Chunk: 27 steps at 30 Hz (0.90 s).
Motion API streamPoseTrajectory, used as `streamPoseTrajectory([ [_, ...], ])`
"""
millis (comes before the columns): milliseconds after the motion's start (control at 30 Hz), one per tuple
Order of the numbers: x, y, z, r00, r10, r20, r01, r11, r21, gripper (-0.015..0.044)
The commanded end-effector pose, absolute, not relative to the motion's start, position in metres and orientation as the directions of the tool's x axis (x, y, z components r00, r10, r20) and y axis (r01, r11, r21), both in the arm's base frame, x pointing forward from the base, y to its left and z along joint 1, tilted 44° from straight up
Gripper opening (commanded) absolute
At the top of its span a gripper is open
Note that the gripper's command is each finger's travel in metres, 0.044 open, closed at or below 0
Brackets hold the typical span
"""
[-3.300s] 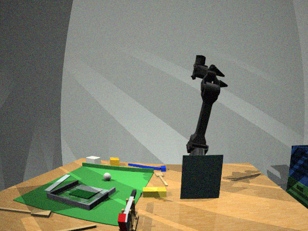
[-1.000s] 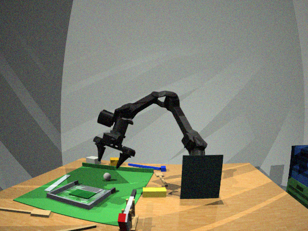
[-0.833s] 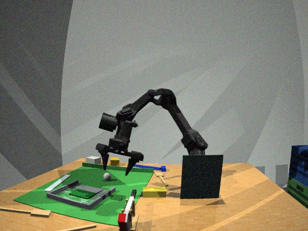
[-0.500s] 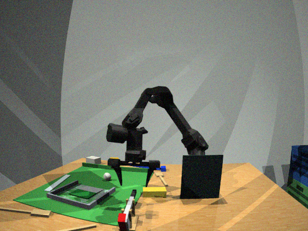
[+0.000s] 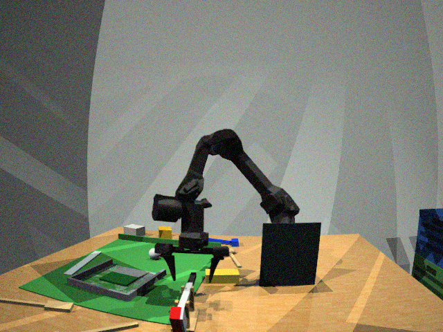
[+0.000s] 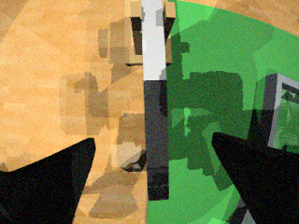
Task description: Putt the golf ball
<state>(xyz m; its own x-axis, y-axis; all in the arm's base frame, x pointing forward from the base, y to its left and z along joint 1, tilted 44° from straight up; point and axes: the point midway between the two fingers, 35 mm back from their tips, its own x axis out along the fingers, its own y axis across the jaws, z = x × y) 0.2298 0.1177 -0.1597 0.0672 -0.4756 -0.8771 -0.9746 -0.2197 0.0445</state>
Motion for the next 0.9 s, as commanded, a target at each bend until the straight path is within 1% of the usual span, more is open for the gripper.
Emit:
streamPoseTrajectory([
  [0,0.229,0.116,-0.162,0.071,-0.476,-0.876,-0.972,-0.229,0.045,0.044],
  [567,0.232,0.1,-0.179,0.072,-0.477,-0.876,-0.972,-0.229,0.045,0.044],
  [867,0.233,0.102,-0.177,0.07,-0.475,-0.877,-0.974,-0.223,0.043,0.0204],
])
